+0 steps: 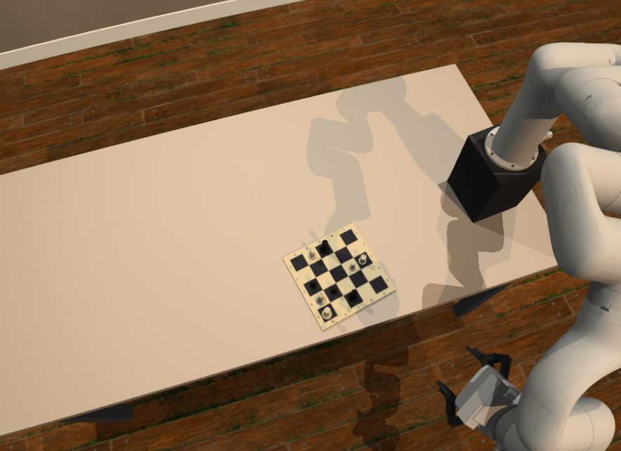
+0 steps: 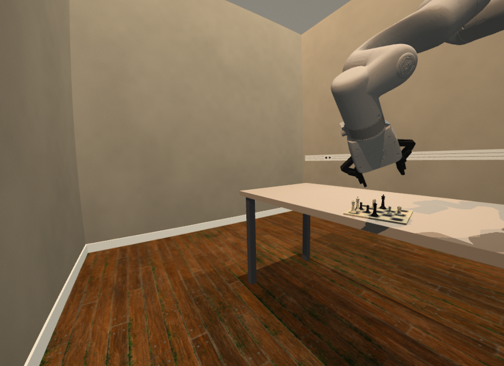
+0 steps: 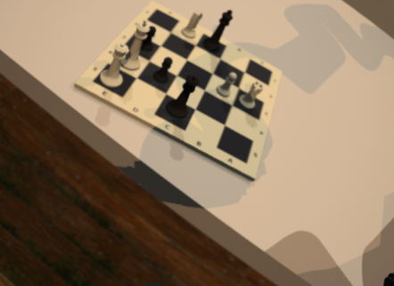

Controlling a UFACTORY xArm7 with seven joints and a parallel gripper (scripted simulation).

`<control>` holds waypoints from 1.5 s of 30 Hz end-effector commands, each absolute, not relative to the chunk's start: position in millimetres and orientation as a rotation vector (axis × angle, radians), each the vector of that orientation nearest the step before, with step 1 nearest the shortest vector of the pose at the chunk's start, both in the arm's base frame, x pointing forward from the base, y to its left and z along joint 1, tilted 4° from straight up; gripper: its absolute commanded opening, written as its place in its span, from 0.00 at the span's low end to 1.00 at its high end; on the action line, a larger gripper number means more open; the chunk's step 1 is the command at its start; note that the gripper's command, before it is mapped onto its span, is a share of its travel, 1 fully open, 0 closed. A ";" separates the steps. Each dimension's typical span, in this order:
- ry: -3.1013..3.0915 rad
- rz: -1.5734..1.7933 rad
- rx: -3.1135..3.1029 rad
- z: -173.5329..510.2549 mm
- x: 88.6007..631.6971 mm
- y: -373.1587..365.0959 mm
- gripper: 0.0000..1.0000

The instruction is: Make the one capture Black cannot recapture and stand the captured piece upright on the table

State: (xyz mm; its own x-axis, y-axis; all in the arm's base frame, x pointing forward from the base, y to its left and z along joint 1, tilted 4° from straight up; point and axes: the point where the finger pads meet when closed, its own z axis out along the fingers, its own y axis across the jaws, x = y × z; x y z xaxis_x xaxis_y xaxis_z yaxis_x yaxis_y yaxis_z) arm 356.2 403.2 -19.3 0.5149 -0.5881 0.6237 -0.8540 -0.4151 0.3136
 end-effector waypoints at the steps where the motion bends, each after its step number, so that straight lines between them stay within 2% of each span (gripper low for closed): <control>1: -1.281 0.707 2.037 -55.5 375.1 409.0 1.00; 9: -1.355 0.814 1.991 -81.4 381.9 408.2 1.00; 45: -1.356 0.816 1.991 -81.7 382.0 408.2 1.00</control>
State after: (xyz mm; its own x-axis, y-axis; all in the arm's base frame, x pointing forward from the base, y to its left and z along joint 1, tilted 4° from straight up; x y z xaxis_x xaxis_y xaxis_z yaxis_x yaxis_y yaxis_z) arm 381.1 406.5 -83.9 0.2946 -0.5785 0.7606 -0.9429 -0.3055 0.1328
